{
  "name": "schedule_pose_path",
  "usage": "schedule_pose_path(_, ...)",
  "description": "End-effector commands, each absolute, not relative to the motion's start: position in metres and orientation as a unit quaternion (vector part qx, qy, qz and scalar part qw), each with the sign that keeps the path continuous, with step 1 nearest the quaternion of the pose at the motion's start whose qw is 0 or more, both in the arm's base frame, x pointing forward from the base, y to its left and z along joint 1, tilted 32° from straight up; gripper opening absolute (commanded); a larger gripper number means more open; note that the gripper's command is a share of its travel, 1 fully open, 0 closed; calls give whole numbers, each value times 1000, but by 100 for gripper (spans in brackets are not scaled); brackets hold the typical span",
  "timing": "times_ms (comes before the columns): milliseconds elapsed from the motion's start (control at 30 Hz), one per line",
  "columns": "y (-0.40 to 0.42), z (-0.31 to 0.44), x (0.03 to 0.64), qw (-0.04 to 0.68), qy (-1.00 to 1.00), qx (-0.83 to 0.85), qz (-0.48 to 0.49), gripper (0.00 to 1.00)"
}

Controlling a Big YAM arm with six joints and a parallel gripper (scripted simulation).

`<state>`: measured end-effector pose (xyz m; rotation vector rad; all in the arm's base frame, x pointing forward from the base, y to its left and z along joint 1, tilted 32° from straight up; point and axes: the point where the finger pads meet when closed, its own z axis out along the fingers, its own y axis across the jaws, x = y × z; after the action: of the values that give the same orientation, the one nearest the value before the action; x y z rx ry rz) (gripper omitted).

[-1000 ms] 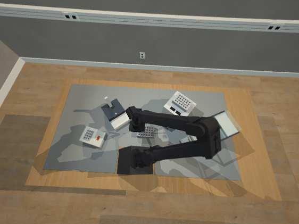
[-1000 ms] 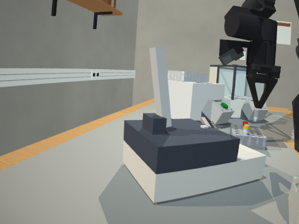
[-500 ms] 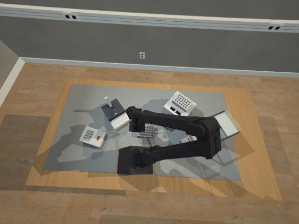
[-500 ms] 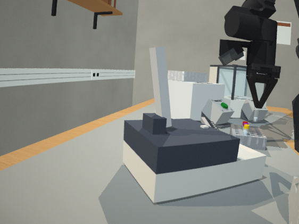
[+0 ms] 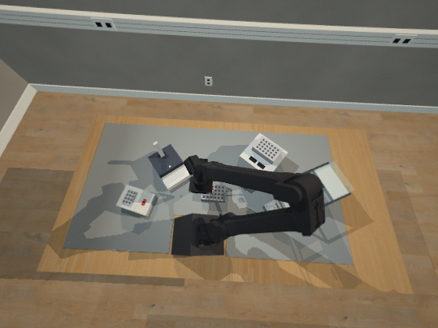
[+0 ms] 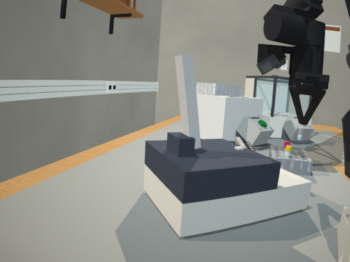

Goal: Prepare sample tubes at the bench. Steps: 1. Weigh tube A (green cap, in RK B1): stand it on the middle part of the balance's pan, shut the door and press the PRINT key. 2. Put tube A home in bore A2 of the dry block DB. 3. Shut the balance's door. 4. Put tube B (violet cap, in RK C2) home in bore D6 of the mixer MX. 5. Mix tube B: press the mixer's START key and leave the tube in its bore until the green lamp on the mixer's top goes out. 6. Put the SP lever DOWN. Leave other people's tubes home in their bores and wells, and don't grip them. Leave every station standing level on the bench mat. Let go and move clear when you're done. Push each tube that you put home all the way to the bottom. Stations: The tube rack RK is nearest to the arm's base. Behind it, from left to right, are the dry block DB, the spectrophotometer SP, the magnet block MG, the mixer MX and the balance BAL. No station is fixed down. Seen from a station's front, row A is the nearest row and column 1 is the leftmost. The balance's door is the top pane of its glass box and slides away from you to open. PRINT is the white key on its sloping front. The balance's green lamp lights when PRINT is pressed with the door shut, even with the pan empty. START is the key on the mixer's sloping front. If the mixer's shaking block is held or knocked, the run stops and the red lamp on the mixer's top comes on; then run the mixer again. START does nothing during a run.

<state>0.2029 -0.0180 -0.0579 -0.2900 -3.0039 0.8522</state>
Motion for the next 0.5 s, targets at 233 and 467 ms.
schedule_pose_path(233,2,-36,224,-18,-960,-96,263,9)
schedule_pose_path(467,8,-27,225,-18,-960,-96,262,9)
